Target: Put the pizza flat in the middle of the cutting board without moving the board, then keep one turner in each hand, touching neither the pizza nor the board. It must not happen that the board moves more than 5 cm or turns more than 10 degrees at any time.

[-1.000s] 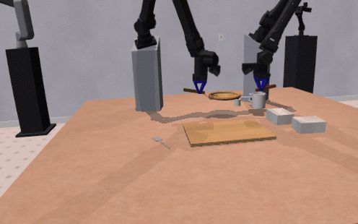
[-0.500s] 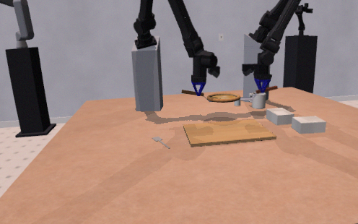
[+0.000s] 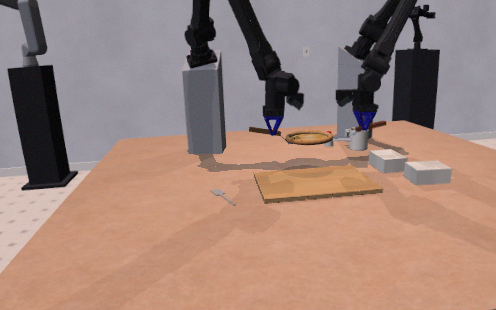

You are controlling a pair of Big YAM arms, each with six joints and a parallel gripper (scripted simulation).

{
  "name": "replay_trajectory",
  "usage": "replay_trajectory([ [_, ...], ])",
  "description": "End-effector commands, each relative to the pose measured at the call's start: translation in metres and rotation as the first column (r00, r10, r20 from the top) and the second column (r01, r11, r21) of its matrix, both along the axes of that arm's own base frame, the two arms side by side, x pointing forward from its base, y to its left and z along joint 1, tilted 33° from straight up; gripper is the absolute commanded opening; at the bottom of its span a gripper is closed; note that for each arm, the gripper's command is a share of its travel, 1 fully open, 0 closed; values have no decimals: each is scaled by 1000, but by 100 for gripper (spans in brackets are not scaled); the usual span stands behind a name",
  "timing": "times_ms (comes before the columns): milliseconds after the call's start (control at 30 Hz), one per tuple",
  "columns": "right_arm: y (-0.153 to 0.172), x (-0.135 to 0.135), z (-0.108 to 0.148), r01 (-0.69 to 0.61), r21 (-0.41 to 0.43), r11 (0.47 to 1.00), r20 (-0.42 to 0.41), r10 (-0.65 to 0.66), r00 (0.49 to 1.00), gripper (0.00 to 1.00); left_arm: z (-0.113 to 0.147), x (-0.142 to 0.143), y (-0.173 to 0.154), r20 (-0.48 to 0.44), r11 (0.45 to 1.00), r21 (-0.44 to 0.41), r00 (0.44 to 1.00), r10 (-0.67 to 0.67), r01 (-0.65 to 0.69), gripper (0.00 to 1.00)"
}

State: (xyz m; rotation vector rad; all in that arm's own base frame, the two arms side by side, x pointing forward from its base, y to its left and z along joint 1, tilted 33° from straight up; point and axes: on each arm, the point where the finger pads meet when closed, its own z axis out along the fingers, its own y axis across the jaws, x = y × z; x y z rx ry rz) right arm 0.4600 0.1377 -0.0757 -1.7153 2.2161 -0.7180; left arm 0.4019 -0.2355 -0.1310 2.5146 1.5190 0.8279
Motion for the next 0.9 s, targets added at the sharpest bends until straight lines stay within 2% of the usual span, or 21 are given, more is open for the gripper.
replay_trajectory([
  [0,2,25,31,-12,19,1000,47,11,999,6,2,3,-25,5,1000,-19,1000,-20,21,6],
  [100,-2,33,37,-13,21,1000,53,12,999,6,4,7,-30,4,1000,-16,1000,-21,21,6],
  [200,0,28,33,-10,25,1000,46,8,999,6,2,4,-27,0,1000,-11,1000,-23,23,6],
  [233,-9,21,21,-15,11,1000,26,14,1000,6,4,15,-27,5,1000,-13,1000,-13,13,6],
  [267,-14,20,27,-13,7,1000,21,13,1000,6,6,15,-37,8,1000,-10,1000,-20,20,6],
  [300,-10,41,43,-16,18,1000,54,15,998,6,7,18,-40,6,1000,-12,1000,-21,21,6],
  [467,-13,57,58,-12,24,1000,55,10,998,6,21,34,-57,18,1000,-23,1000,-21,21,6],
  [600,-20,69,68,-11,24,1000,70,10,997,6,18,41,-66,10,999,-24,1000,-24,25,6],
  [767,-28,63,59,-2,21,1000,45,2,999,6,18,43,-69,9,1000,-14,1000,-28,28,6],
  [800,-23,68,51,-20,12,1000,30,19,999,6,16,49,-60,4,1000,-8,1000,-12,12,6],
  [867,-32,73,50,-15,4,1000,15,15,1000,6,20,54,-74,12,1000,-13,1000,-13,14,6],
])
